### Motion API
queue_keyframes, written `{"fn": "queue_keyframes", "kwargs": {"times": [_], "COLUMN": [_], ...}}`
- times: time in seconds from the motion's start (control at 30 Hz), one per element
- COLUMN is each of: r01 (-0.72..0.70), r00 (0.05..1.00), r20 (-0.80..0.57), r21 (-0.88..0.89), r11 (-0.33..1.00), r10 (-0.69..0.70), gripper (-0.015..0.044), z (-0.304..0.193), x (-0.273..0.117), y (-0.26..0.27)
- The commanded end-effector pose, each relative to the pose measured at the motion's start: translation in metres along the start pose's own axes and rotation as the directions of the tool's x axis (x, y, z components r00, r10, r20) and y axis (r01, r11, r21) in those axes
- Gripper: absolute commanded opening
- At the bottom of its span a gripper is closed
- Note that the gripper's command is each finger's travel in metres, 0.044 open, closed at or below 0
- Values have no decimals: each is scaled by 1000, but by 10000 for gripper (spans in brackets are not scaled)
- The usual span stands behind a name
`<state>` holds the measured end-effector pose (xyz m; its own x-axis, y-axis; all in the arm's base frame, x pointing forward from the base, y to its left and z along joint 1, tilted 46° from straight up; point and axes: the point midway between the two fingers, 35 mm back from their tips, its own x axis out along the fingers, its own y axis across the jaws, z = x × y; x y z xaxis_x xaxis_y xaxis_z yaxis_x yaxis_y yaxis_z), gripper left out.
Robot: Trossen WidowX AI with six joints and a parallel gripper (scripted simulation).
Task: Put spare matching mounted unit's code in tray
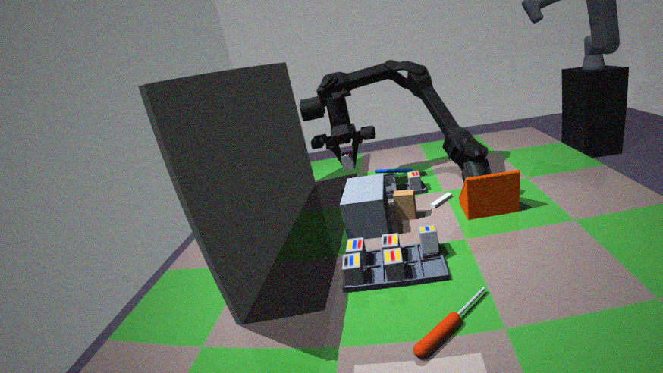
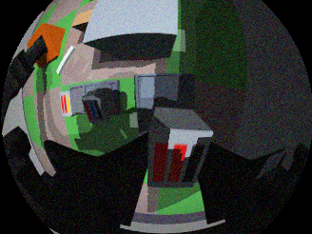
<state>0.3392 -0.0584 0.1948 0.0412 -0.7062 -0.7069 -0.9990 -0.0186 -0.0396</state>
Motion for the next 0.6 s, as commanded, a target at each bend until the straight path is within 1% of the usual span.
{"fn": "queue_keyframes", "kwargs": {"times": [0.0, 0.57], "r01": [1, 2], "r00": [1000, 1000], "r20": [-2, -2], "r21": [-5, -5], "r11": [1000, 1000], "r10": [-1, -2], "gripper": [0, 0], "z": [0, 0], "x": [4, 16], "y": [0, -1]}}
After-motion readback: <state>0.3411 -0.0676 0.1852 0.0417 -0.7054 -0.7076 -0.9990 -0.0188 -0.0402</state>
